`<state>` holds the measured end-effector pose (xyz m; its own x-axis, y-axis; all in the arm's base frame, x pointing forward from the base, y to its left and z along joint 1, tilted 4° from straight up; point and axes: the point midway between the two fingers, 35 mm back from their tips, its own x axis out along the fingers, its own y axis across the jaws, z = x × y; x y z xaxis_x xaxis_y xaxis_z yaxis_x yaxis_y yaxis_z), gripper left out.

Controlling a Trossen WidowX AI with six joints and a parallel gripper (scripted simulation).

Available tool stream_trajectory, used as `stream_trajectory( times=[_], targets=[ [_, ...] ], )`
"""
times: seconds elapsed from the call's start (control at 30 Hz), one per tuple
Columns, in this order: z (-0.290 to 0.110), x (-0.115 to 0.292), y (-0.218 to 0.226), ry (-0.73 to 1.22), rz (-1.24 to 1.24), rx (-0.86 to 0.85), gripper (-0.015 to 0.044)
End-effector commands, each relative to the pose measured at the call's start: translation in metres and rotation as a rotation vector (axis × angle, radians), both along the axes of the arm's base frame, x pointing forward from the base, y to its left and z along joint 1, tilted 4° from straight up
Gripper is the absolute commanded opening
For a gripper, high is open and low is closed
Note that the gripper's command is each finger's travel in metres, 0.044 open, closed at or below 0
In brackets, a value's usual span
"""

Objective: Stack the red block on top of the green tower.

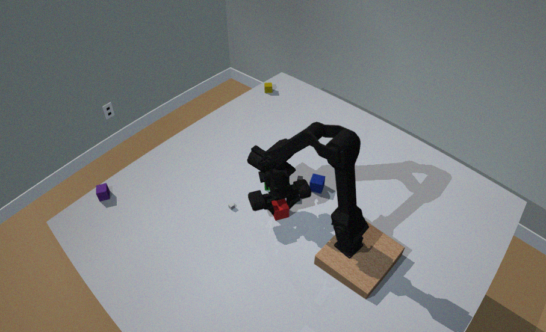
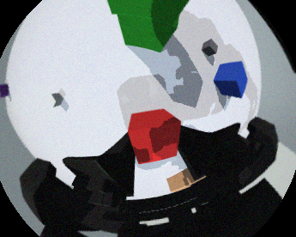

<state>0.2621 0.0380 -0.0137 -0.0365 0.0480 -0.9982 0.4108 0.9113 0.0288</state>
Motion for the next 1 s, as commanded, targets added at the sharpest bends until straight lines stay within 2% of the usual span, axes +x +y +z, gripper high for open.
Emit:
stream_trajectory(
  times=[0.0, 0.03, 0.23, 0.8, 0.97],
  targets=[
    [0.0, 0.0, 0.001, 0.001, -0.005, 0.004, 0.0157],
    [0.0, 0.0, 0.001, 0.001, -0.005, 0.004, 0.015],
    [0.02, 0.001, -0.001, 0.001, -0.005, 0.004, 0.0],
    [0.11, 0.005, -0.006, 0.001, -0.005, 0.003, 0.0],
    [0.117, 0.005, -0.006, 0.001, -0.005, 0.003, 0.0]
  ],
)
